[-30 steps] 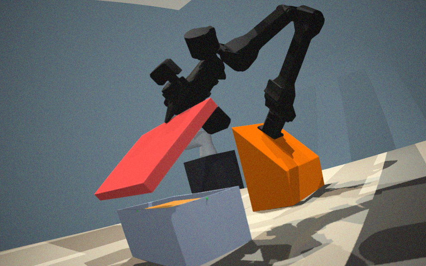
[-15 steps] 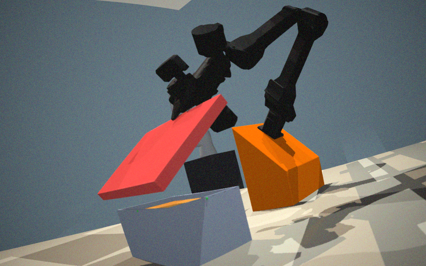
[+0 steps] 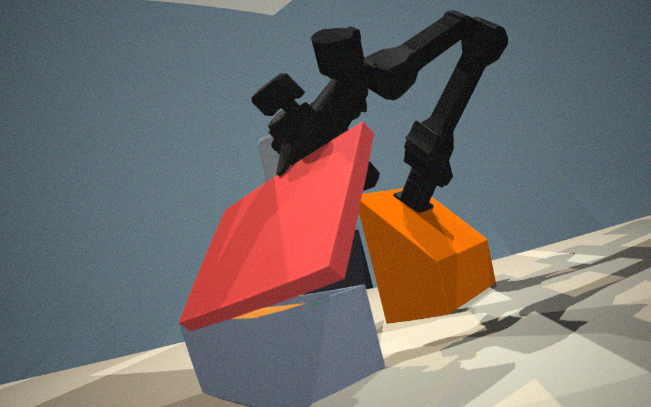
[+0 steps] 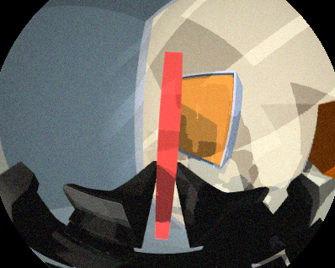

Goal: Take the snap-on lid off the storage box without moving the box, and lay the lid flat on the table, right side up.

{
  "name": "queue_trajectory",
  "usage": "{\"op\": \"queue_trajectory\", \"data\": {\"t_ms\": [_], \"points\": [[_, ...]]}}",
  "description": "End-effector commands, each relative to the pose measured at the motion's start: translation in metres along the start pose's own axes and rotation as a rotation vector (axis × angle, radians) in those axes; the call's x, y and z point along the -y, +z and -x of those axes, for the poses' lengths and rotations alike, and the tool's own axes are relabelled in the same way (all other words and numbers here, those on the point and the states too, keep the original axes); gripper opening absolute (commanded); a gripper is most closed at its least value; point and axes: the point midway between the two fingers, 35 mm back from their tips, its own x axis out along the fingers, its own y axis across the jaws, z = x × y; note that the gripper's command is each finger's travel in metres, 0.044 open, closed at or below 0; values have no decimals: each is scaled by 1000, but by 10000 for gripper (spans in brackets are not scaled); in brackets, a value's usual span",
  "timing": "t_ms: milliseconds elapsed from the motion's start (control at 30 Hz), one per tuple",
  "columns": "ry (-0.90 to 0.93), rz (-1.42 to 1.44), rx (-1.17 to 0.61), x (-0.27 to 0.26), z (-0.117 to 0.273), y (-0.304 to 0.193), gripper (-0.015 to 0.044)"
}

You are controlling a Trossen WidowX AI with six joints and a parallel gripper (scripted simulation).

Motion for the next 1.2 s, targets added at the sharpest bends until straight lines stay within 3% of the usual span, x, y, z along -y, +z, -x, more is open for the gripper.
{"op": "queue_trajectory", "data": {"t_ms": [0, 1167], "points": [[1, -1, -6, -1, 1, -11, 0], [2, -4, -10, 4, 8, -81, 0]]}}
